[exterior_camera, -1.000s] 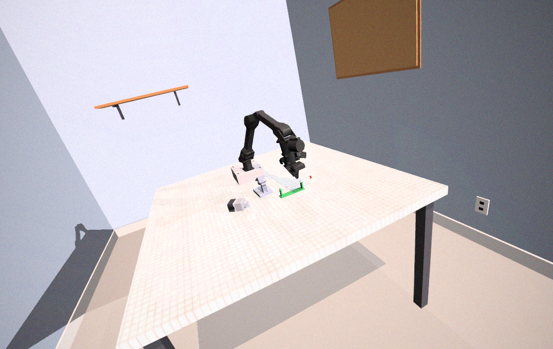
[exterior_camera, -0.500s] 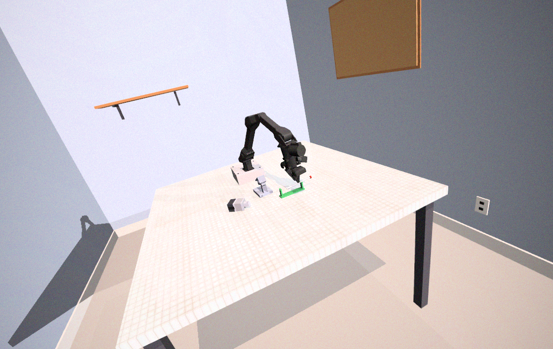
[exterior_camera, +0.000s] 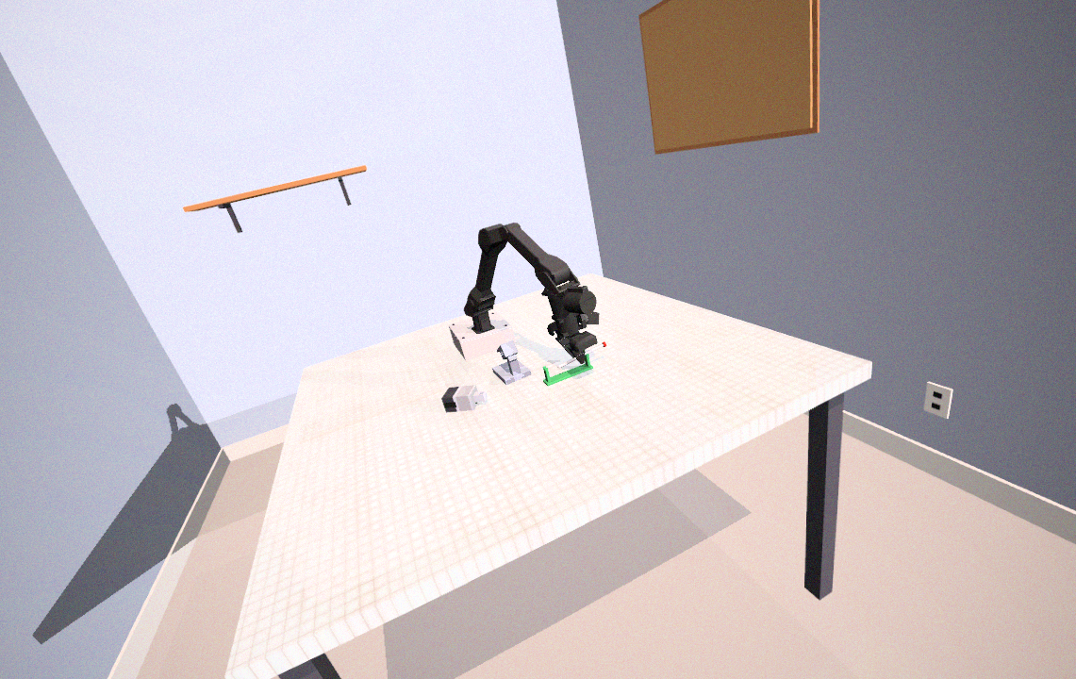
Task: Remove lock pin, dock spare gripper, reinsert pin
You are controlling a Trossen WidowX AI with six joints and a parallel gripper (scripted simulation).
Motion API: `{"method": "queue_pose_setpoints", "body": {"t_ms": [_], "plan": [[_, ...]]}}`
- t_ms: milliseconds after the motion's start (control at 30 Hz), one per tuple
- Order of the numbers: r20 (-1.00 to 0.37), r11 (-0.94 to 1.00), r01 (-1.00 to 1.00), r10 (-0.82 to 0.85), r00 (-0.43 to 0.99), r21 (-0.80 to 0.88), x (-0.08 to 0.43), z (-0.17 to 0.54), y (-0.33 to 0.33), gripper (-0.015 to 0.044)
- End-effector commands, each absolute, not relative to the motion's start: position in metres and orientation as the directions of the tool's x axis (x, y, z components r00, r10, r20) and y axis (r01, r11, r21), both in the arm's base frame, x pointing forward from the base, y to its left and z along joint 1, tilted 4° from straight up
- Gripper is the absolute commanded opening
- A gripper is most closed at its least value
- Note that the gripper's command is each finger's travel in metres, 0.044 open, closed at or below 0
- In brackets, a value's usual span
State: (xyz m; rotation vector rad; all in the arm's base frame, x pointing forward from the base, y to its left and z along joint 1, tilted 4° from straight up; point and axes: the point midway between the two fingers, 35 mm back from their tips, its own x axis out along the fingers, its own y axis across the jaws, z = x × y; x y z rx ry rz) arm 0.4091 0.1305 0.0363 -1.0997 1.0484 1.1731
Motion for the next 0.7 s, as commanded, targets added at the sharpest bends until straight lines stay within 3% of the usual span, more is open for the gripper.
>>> {"method": "queue_pose_setpoints", "body": {"t_ms": [0,233,467,667], "plan": [[-0.984,0.059,-0.994,0.151,0.096,-0.088,0.4087,0.0272,0.1304,0.0180],[-0.984,0.059,-0.994,0.151,0.096,-0.088,0.4088,0.0249,0.1305,0.0180],[-0.984,0.059,-0.994,0.151,0.096,-0.088,0.4088,0.0249,0.1305,0.0000],[-0.984,0.059,-0.994,0.151,0.096,-0.088,0.4086,0.0248,0.1304,0.0000]]}}
